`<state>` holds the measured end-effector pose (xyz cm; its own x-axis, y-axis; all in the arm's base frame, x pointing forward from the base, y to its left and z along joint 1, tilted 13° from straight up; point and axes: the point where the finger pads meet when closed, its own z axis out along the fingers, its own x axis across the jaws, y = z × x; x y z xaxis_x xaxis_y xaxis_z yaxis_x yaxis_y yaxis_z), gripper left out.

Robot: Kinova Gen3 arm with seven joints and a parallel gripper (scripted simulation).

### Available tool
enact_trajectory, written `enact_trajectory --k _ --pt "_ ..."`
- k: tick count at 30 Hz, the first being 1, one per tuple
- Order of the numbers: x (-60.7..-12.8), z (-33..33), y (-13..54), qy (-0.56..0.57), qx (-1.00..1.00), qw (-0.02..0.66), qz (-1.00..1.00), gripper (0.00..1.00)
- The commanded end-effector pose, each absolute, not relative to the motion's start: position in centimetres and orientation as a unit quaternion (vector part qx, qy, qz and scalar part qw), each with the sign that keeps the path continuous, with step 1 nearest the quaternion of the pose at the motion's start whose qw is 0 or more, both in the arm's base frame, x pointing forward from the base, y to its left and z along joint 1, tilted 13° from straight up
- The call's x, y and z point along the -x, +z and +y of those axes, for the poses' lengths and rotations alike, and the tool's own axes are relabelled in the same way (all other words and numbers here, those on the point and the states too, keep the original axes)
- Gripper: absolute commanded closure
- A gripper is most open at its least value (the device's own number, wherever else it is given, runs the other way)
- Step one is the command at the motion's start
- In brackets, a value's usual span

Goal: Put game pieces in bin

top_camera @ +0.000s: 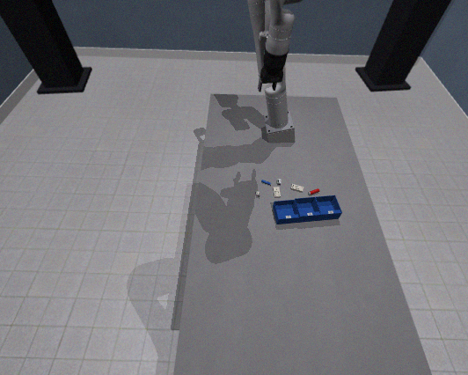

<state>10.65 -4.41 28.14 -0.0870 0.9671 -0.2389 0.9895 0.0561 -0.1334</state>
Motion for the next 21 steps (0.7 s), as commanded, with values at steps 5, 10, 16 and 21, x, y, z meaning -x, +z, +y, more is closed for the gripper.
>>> enact_trajectory --k 5,10,16,21 --pt "-10.7 -4.4 28.2 -0.131 -0.674 0.043 0.725 0.0" --pt "-10.7 -4.4 28.2 -0.131 -0.674 0.043 0.725 0.0" --pt "-10.7 -4.4 28.2 -0.131 -0.674 0.043 0.725 0.0" --pt "-10.7 -5.4 24.8 -0.132 -0.678 0.045 0.722 0.69"
